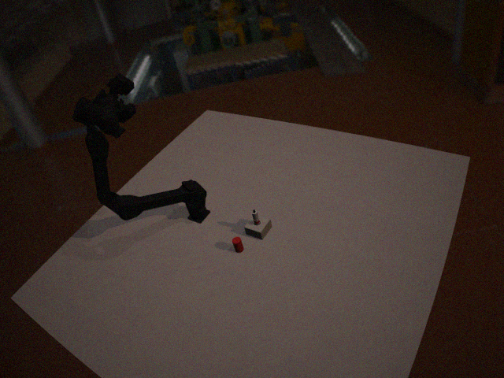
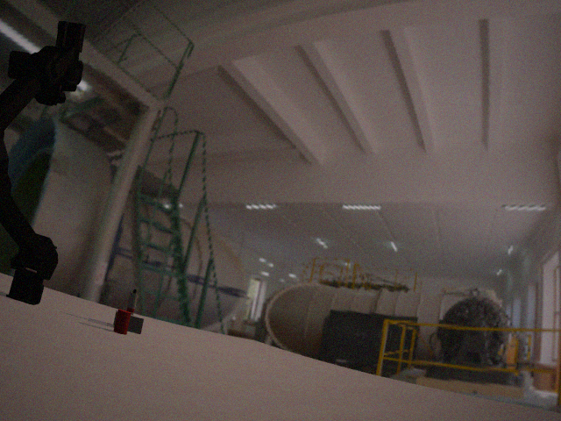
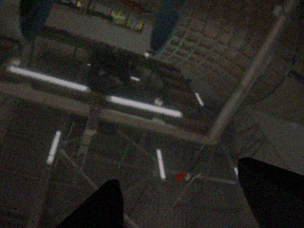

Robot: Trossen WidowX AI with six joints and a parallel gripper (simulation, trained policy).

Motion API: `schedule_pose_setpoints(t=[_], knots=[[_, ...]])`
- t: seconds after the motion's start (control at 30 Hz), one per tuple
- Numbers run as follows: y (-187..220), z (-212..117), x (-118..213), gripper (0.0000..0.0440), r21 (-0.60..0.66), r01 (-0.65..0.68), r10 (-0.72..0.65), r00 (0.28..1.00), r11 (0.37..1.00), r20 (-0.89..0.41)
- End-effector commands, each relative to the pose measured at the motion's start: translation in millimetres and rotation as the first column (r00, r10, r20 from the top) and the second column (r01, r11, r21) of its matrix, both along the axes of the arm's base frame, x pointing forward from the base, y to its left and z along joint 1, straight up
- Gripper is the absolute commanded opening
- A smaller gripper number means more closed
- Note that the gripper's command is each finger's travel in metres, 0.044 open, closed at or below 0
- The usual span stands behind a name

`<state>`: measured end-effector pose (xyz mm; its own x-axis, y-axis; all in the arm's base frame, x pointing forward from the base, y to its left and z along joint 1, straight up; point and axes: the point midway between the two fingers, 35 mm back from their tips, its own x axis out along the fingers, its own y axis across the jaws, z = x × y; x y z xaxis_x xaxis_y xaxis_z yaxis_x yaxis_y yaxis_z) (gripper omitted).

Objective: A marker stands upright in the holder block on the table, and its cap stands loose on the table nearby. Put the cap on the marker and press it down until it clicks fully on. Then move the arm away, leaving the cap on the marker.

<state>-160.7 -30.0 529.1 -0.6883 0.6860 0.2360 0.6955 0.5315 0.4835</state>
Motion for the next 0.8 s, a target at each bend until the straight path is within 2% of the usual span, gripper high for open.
schedule_pose_setpoints(t=[0.0, 0.37, 0.77], knots=[[12, -9, 4, 0.0249, -0.062, 0.009, -0.010, 1.000, 0.998, -0.017], [37, -29, 13, 0.0278, -0.223, 0.023, -0.043, 0.995, 0.975, -0.085], [63, -51, 24, 0.0302, -0.384, 0.034, -0.101, 0.982, 0.923, -0.156]])
